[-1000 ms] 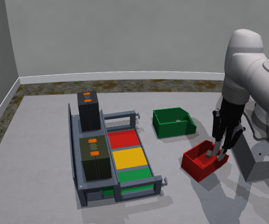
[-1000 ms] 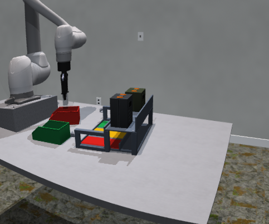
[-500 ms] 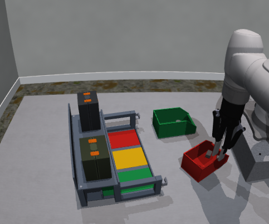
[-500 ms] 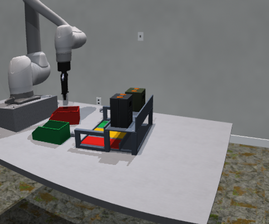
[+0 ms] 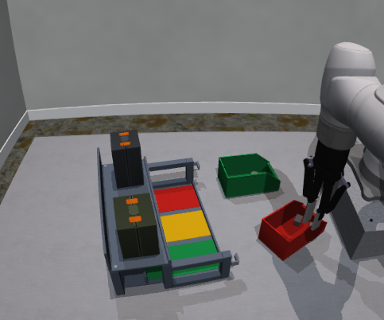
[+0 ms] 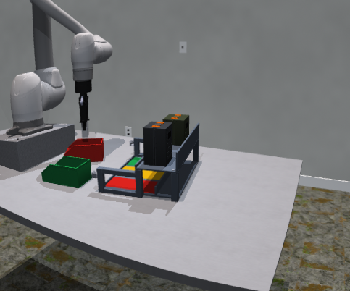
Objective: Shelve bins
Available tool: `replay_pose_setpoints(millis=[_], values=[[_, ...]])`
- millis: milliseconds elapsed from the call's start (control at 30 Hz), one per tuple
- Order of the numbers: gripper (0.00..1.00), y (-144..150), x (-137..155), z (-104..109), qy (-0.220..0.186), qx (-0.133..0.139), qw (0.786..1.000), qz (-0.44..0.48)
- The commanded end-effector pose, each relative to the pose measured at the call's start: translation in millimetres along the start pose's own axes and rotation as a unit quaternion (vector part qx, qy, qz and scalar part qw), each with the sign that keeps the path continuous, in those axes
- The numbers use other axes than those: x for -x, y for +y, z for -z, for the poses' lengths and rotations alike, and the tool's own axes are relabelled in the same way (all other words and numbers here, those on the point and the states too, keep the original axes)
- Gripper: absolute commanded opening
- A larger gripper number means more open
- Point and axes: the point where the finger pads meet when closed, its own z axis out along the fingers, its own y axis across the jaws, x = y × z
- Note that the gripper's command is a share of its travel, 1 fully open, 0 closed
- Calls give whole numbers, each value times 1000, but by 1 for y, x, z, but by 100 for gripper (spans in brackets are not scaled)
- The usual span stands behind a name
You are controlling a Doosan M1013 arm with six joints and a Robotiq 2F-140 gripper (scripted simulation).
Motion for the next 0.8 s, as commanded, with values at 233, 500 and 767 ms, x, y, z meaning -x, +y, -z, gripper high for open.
replay_pose_setpoints(millis=[233, 500, 767], values=[[24, 0, 0, -6, 0, 0, 1000, 0], [24, 0, 0, -14, 0, 0, 1000, 0], [24, 0, 0, -24, 0, 0, 1000, 0]])
